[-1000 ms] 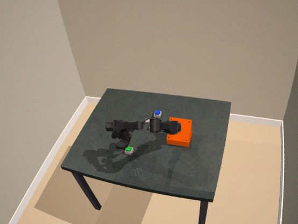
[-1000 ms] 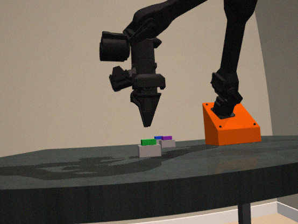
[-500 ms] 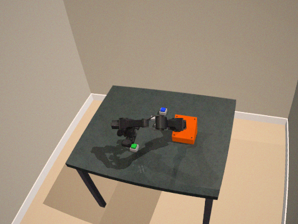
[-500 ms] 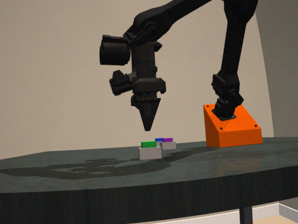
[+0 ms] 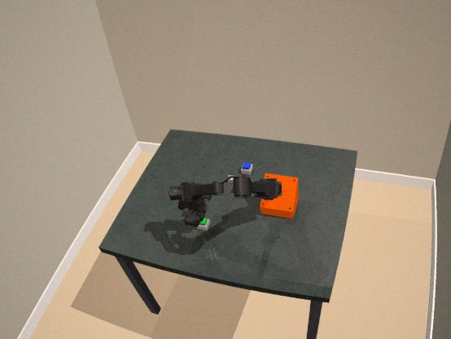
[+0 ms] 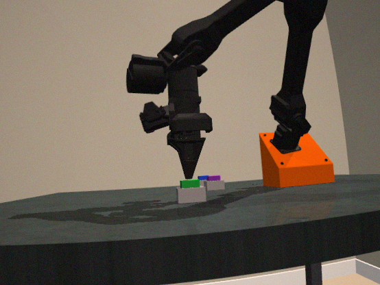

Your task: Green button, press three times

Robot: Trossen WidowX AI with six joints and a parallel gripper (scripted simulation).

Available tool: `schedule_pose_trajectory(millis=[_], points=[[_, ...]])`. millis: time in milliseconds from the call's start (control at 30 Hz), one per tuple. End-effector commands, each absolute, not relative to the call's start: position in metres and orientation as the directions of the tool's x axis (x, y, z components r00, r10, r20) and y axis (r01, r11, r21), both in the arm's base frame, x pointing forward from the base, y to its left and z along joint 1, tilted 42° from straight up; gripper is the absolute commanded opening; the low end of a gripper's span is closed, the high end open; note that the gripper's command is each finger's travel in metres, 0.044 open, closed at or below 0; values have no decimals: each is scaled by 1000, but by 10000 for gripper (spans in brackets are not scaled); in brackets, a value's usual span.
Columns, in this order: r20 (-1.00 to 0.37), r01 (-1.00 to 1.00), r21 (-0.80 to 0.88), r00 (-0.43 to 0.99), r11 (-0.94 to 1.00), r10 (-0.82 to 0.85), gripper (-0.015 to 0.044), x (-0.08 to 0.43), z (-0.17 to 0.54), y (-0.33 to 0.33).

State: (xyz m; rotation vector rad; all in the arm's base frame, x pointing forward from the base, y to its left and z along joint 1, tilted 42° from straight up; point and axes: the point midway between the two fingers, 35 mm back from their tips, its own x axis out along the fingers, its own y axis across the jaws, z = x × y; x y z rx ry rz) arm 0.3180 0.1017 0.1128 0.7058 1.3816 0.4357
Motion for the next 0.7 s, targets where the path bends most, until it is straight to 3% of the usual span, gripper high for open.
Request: schedule_pose_trajectory(millis=[0,667], points=[[-737,127,675,157,727,658,20,318,105,106],[-737,127,676,157,726,658,20,318,104,108]])
